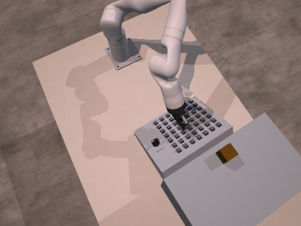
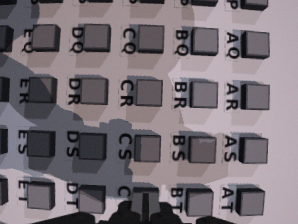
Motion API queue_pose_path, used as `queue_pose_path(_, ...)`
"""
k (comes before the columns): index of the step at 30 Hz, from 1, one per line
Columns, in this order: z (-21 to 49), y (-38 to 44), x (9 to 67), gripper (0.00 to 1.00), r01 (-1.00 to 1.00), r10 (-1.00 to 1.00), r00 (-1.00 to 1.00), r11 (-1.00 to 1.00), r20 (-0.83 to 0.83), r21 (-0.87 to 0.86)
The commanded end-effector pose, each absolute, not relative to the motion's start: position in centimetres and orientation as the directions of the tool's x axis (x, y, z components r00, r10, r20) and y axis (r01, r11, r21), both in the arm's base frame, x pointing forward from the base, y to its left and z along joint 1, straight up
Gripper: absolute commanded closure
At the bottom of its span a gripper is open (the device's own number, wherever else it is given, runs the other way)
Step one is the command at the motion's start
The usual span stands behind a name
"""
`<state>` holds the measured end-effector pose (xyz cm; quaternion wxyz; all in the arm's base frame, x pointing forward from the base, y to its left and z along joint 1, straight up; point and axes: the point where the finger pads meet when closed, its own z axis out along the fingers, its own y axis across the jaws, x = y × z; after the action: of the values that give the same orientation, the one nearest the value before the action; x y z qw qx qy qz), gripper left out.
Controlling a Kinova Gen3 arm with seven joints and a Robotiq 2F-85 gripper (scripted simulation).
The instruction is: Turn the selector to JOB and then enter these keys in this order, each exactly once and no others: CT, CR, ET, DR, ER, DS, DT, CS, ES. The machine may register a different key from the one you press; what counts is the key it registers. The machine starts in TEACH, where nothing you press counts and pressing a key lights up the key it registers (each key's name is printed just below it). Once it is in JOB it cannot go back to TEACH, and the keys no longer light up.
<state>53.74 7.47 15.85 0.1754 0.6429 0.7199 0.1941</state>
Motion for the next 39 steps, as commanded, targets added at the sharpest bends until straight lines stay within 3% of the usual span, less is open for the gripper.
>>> queue_pose_path(1,15.52,7.26,54.16,0.90,0.855,0.993,-0.115,0.105,-0.012,0.507)
queue_pose_path(39,15.09,7.27,54.36,0.90,0.856,0.994,-0.112,0.102,-0.010,0.507)
